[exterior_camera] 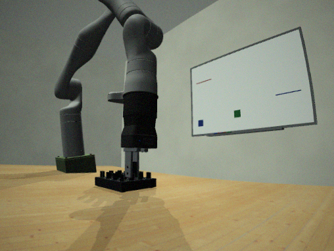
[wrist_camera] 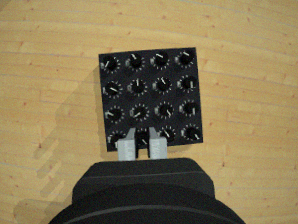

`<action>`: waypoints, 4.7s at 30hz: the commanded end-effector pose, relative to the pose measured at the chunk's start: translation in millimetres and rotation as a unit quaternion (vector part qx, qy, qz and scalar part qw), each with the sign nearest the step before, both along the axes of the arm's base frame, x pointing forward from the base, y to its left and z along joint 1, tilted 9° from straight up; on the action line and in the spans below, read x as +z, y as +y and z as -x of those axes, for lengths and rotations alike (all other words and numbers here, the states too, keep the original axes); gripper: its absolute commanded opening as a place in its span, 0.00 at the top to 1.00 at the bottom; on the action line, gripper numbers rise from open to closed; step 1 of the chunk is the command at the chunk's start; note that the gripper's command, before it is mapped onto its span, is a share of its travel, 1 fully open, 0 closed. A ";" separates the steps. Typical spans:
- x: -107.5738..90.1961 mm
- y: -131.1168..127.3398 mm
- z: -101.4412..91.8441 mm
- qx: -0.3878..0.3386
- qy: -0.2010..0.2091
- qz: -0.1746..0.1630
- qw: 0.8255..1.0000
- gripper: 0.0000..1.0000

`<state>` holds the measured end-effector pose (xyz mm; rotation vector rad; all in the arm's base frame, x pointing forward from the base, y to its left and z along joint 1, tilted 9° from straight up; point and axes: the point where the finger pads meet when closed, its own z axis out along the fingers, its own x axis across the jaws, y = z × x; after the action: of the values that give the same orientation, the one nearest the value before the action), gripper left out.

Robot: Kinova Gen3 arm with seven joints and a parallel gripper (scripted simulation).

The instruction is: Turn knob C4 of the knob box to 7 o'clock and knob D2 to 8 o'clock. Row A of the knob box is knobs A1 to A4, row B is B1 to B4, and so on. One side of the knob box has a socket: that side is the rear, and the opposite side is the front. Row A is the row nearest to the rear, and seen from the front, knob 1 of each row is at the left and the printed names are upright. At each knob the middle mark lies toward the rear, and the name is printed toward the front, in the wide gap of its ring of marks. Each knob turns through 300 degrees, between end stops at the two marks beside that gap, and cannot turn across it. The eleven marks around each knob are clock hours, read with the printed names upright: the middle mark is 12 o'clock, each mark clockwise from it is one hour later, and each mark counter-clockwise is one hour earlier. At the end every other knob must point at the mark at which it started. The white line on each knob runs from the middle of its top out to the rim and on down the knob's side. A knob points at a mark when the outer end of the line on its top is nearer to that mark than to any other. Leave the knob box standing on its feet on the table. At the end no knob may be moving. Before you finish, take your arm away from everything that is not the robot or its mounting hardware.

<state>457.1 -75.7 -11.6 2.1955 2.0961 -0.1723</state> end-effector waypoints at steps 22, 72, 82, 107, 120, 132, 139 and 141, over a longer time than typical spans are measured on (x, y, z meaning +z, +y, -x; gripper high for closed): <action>0.8 0.2 -0.7 0.052 0.007 -0.001 0.999 0.70; 0.8 0.2 -0.7 0.497 0.075 -0.006 0.865 0.70; 0.8 0.2 -0.7 0.590 0.089 -0.007 0.802 0.70; 0.8 0.2 -0.7 0.705 0.107 -0.008 0.701 0.70; 0.8 0.2 -0.7 0.725 0.110 -0.008 0.680 0.70; 0.8 0.2 -0.7 0.728 0.111 -0.008 0.676 0.70; 0.8 0.2 -0.7 0.728 0.111 -0.008 0.676 0.70; 0.8 0.2 -0.7 0.728 0.111 -0.008 0.676 0.70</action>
<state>457.2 -75.7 -11.6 -0.0616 3.1467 -0.2386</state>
